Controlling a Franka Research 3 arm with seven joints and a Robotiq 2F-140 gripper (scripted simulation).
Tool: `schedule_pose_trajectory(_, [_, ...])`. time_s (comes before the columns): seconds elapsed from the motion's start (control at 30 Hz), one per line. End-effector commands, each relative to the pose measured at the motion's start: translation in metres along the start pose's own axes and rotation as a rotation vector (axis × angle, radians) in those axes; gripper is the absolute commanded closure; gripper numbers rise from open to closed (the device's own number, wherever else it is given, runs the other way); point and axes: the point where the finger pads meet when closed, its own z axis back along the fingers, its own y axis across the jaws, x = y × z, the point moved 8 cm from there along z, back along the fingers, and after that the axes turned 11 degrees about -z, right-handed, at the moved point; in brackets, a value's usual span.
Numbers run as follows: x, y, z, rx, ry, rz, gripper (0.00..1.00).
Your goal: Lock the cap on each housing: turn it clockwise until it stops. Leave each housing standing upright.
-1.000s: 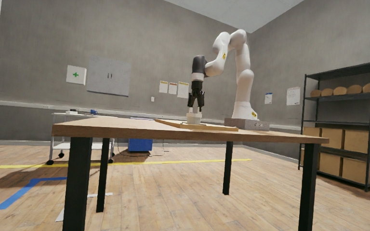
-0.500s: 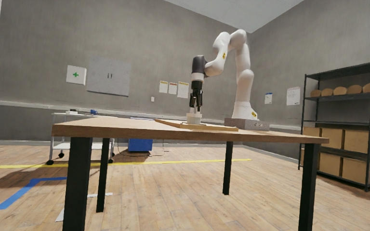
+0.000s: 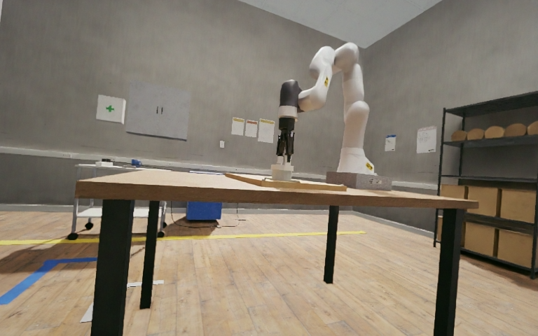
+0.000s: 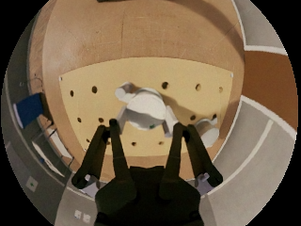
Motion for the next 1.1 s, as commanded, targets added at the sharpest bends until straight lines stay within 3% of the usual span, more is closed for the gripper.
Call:
schedule_pose_trajectory(0.0, [0.0026,-0.0006,0.0007,-0.003,-0.006,-0.049,0.90])
schedule_pose_trajectory(0.63, [0.0026,-0.0006,0.0007,-0.003,-0.006,-0.049,0.90])
schedule_pose_trajectory(0.67, [0.0026,-0.0006,0.0007,-0.003,-0.006,-0.049,0.22])
schedule_pose_trajectory(1.07, [0.0026,-0.0006,0.0007,-0.003,-0.006,-0.049,0.22])
